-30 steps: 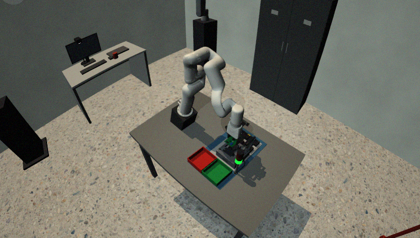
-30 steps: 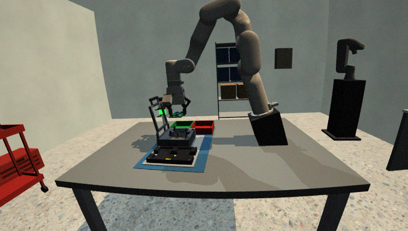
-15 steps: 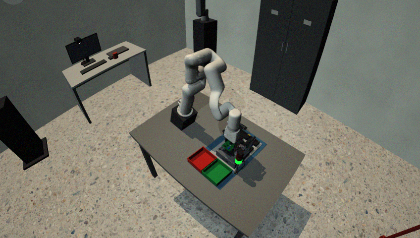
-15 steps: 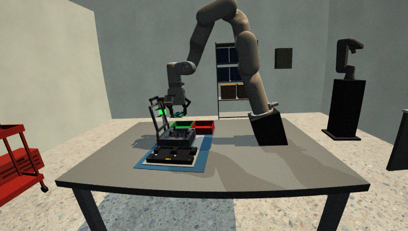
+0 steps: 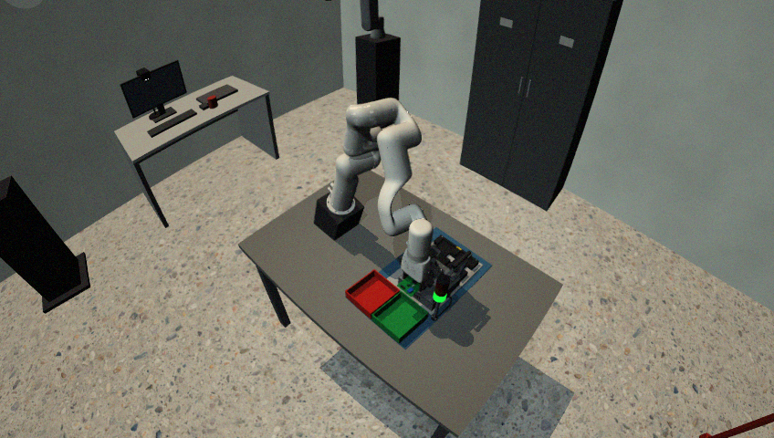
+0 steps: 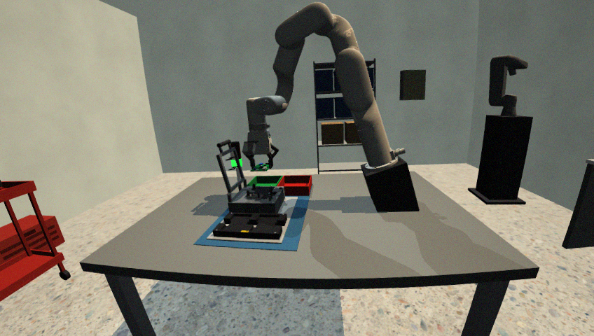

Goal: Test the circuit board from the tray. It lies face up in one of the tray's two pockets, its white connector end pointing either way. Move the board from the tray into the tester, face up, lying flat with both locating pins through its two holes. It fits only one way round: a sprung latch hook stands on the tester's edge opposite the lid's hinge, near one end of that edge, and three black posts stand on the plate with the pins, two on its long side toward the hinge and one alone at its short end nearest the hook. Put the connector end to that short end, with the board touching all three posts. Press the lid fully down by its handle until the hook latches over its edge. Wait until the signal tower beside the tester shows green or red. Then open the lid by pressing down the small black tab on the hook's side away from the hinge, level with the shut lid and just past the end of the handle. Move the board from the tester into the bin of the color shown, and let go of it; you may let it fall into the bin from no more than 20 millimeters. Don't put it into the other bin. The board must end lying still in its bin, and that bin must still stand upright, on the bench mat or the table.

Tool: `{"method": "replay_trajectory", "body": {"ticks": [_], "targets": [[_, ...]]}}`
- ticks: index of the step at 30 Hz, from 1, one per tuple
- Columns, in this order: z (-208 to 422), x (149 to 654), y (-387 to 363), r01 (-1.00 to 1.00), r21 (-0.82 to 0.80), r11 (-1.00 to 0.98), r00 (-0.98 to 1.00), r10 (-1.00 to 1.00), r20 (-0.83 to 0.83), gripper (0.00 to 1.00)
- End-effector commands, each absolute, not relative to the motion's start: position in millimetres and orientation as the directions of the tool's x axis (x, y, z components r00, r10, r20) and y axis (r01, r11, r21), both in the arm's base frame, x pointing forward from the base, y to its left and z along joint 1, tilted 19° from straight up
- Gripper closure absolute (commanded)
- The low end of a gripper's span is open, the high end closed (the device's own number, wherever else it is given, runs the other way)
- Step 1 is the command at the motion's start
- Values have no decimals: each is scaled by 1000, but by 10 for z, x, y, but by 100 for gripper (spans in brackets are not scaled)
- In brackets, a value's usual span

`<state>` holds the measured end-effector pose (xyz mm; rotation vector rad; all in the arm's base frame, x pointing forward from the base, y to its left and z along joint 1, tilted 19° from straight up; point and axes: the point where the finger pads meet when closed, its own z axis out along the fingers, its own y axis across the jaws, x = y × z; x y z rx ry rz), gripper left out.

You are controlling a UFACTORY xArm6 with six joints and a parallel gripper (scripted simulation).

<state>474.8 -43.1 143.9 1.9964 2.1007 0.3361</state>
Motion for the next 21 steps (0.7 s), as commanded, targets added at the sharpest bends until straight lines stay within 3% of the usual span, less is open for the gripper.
{"method": "replay_trajectory", "body": {"ticks": [1,21], "targets": [[1372,4905,-758,946,319,52,-55,998,3,21],[1249,5111,-1306,946,319,52,-55,998,3,21]]}}
